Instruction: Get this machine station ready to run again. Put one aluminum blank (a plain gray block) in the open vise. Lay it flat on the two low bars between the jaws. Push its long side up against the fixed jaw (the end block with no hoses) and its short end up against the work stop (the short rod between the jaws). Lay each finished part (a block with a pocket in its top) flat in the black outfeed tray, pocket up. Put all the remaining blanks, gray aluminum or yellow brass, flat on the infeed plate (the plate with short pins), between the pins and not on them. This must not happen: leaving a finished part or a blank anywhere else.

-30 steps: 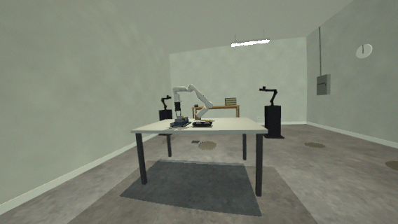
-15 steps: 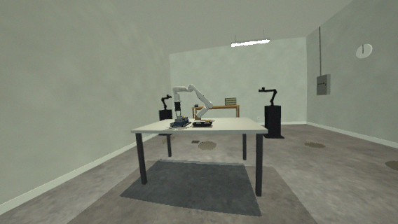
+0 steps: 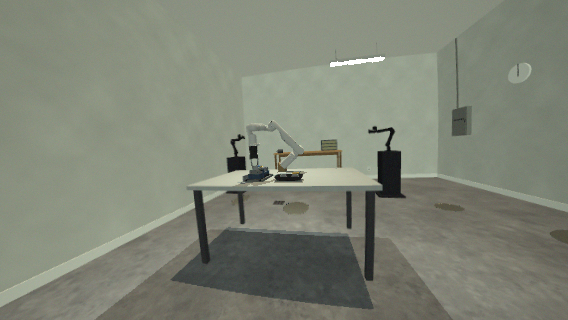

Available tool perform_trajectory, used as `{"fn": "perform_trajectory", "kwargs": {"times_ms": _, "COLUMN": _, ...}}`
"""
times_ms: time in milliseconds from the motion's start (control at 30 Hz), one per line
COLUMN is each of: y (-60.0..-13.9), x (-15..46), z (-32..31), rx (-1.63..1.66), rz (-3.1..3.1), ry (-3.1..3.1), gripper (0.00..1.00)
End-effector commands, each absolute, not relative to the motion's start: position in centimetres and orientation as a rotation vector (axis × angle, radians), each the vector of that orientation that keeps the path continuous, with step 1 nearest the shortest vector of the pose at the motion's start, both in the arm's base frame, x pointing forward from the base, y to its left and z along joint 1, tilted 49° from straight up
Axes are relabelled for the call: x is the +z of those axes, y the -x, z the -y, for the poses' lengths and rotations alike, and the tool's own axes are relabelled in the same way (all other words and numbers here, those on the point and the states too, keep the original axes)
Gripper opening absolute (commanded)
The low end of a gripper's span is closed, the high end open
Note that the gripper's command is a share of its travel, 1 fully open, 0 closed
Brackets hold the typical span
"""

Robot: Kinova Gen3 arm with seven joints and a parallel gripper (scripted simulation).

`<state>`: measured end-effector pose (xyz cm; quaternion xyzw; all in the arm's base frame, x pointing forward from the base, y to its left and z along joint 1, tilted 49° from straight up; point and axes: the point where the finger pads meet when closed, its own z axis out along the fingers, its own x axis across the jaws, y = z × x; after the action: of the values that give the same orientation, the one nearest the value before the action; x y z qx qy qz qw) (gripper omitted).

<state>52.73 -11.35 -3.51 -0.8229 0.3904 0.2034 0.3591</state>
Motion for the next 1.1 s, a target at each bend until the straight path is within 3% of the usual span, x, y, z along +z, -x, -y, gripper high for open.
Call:
{"fn": "perform_trajectory", "kwargs": {"times_ms": 0, "y": -52.76, "x": -3.49, "z": 11.4, "rx": 0.522, "rz": -1.008, "ry": 2.122, "gripper": 1.0}}
{"fn": "perform_trajectory", "kwargs": {"times_ms": 1067, "y": -52.71, "x": -4.11, "z": 10.7, "rx": 0.522, "rz": -1.008, "ry": 2.122, "gripper": 1.0}}
